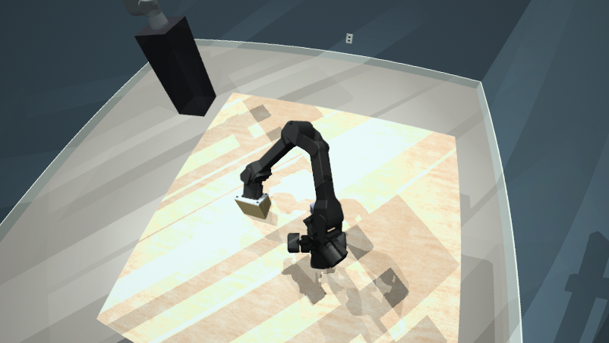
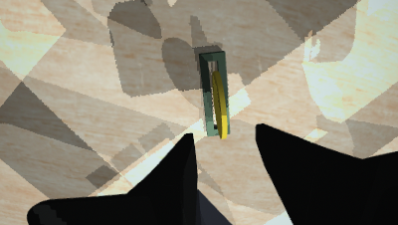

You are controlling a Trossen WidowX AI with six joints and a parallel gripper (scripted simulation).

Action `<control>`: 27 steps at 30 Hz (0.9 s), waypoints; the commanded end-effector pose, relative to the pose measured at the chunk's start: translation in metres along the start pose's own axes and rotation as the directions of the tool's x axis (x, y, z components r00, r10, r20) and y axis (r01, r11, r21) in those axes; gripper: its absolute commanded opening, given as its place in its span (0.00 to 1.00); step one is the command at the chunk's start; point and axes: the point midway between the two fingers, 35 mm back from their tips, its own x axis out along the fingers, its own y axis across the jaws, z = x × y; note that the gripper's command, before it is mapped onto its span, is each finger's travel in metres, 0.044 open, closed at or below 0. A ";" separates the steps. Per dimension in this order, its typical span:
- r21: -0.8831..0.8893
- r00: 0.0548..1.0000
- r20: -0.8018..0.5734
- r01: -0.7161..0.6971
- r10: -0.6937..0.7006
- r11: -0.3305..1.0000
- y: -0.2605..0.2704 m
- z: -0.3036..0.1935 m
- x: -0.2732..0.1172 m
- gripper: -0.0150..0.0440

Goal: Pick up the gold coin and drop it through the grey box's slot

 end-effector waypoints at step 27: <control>0.011 1.000 -0.014 0.002 -0.002 1.000 -0.002 -0.001 0.048 0.53</control>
